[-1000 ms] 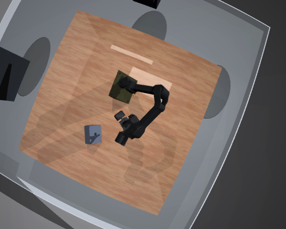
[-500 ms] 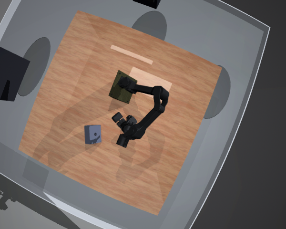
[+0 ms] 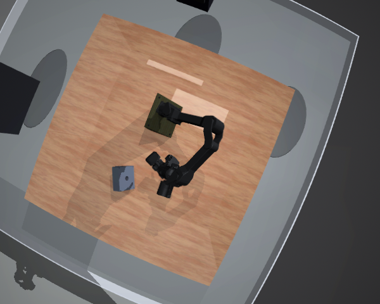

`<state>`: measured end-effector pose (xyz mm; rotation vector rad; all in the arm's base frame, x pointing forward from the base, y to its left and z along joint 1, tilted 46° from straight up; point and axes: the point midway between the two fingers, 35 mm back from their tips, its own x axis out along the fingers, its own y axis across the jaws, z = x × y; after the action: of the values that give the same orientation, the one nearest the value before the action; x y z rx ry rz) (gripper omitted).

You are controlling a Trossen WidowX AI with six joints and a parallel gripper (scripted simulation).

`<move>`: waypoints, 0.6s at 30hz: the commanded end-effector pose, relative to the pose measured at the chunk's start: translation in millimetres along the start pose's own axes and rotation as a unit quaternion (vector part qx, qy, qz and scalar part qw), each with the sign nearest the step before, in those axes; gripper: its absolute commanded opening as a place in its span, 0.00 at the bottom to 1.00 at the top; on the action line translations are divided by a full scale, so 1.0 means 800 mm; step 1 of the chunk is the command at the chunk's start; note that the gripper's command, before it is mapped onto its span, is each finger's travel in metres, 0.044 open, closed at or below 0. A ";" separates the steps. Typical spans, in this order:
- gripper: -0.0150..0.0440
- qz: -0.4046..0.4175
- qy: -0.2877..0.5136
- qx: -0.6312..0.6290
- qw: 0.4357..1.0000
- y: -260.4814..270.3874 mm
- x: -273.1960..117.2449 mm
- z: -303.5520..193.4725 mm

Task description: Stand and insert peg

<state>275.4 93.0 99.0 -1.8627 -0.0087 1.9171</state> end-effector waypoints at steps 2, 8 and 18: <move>0.25 0.021 0.019 -0.003 1.000 0.002 0.006 -0.010; 0.25 0.039 0.044 -0.008 0.998 0.002 0.010 -0.021; 0.25 0.068 0.087 -0.014 0.994 0.001 0.014 -0.038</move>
<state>299.7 87.5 89.3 -2.0611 0.1184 1.8533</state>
